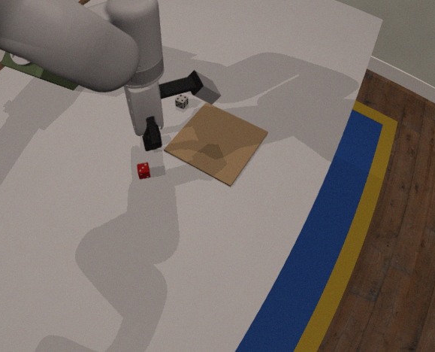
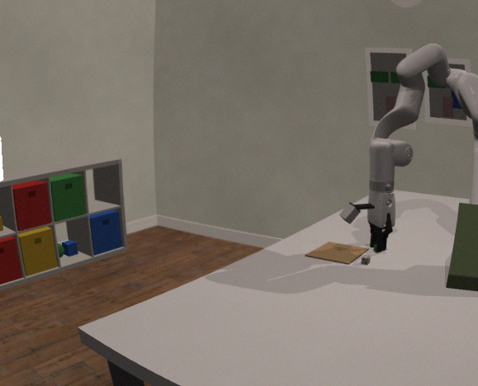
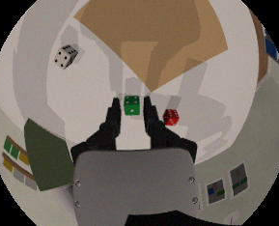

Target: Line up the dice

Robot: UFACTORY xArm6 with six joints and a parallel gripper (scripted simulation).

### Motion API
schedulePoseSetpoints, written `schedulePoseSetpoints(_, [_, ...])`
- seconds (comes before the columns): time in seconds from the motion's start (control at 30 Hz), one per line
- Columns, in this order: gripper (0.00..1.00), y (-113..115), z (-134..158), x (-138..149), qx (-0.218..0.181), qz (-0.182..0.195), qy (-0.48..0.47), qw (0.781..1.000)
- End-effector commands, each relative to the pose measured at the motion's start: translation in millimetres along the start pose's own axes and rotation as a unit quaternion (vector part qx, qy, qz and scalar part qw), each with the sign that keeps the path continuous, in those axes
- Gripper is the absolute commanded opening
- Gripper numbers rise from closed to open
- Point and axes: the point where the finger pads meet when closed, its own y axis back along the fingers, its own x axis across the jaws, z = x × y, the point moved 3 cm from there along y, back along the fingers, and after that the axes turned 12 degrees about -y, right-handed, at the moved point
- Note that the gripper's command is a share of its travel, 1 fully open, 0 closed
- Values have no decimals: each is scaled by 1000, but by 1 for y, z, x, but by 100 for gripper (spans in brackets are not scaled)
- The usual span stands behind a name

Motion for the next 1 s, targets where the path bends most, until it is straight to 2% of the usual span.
schedulePoseSetpoints(0.0, [36, -2, -1, 1, 2, 1, 0, 1000])
schedulePoseSetpoints(0.97, [36, -6, -1, 1, 2, 1, 0, 1000])
